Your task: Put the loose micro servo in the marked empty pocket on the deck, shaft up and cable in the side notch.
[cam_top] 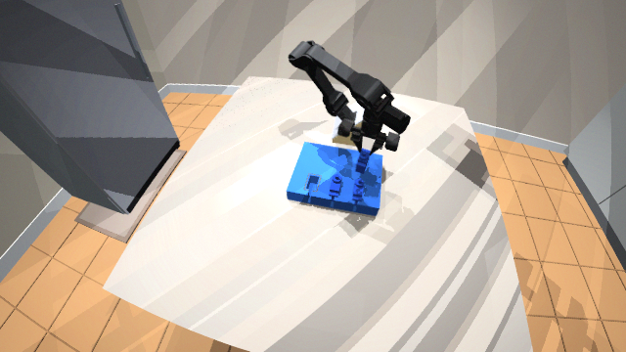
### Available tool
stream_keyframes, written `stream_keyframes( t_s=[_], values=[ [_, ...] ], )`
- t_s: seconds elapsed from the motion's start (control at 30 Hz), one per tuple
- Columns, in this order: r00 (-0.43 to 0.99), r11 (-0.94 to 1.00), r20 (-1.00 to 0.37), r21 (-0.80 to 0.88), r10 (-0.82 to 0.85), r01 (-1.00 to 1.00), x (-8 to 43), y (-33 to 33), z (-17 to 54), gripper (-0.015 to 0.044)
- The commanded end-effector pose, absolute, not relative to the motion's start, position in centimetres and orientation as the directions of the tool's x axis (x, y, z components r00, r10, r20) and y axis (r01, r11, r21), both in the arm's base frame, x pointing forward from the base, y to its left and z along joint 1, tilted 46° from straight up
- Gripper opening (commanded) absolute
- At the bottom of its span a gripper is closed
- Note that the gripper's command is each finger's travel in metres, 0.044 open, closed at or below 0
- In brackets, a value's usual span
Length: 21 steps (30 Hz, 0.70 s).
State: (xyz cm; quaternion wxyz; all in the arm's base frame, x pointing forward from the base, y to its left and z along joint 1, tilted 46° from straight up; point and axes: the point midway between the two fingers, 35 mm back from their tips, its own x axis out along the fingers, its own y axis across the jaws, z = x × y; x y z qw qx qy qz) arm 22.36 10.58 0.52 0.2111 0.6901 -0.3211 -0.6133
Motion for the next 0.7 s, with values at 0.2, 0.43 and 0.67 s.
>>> stream_keyframes(
  t_s=[0.2, 0.43, 0.67],
  values=[
    [0.045, -0.702, -0.707, 0.689, -0.706, -0.18, 22.3, 7.1, 4.0, 0.0],
    [0.044, -0.701, -0.706, 0.69, -0.707, -0.18, 22.3, 4.5, 6.5, 0.0],
    [0.044, -0.699, -0.705, 0.692, -0.708, -0.18, 22.3, 2.1, 9.0, 0.0]
  ],
)
